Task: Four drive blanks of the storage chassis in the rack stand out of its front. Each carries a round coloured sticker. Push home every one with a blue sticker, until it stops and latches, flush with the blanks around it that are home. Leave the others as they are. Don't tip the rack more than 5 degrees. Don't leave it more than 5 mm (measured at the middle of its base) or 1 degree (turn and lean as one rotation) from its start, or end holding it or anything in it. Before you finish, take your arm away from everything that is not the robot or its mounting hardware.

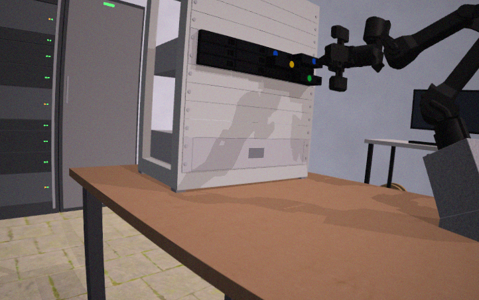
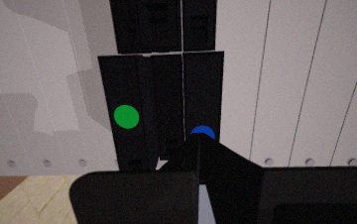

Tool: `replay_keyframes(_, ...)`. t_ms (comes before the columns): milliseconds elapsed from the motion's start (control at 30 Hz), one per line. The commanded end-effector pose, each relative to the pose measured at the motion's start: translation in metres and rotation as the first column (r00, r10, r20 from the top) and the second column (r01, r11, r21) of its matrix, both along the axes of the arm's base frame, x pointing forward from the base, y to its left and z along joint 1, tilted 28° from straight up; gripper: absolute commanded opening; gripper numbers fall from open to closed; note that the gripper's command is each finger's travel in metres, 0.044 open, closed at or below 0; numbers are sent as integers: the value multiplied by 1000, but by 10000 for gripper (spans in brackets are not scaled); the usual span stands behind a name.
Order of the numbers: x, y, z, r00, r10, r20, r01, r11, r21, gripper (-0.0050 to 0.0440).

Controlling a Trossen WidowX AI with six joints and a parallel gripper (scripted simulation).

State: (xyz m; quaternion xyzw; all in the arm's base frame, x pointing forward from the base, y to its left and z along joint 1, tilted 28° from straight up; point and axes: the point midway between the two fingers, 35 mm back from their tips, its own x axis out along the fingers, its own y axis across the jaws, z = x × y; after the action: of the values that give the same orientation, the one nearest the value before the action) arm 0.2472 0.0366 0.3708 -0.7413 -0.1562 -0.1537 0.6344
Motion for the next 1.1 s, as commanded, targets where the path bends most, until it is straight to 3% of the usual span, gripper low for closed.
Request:
replay_keyframes(0,-2,1,10,1000,5,22,-5,1000,5,0)
replay_keyframes(1067,8,2,18,1000,5,22,-5,1000,5,0)
